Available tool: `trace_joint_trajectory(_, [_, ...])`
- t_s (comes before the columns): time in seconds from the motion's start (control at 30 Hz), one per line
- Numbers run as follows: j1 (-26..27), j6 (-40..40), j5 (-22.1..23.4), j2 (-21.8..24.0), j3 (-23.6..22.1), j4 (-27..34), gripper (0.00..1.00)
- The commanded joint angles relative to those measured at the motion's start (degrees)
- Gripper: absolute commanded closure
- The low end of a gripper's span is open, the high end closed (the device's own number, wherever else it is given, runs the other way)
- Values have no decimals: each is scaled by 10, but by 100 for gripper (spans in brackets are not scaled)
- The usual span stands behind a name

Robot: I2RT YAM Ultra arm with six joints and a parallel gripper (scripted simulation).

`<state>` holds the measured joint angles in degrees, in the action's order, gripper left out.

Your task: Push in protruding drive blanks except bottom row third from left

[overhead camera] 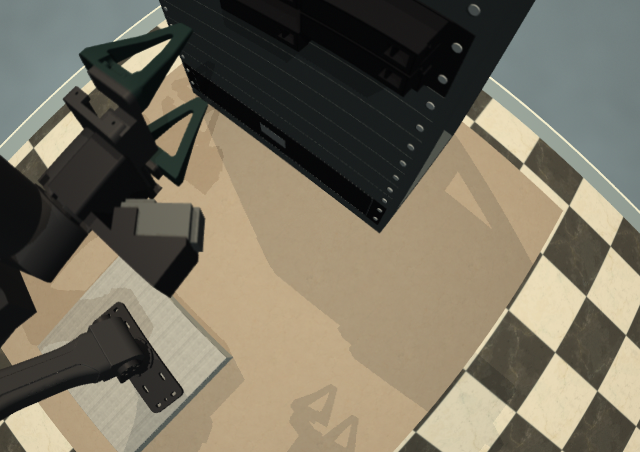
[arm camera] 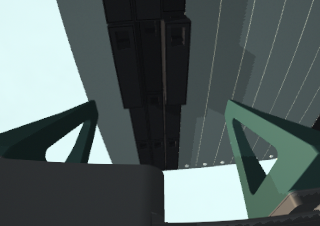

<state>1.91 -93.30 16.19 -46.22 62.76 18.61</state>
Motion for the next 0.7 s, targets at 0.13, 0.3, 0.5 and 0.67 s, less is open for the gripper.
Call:
trace_joint_trajectory(0.13, [-53,12,-90,-32,39,-39,0])
trace_joint_trajectory(0.3, [-59,13,-98,-17,41,-41,0])
trace_joint_trajectory(0.5, [-56,14,-99,-25,41,-42,0])
trace_joint_trajectory(0.67, [-56,14,-99,-25,41,-42,0])
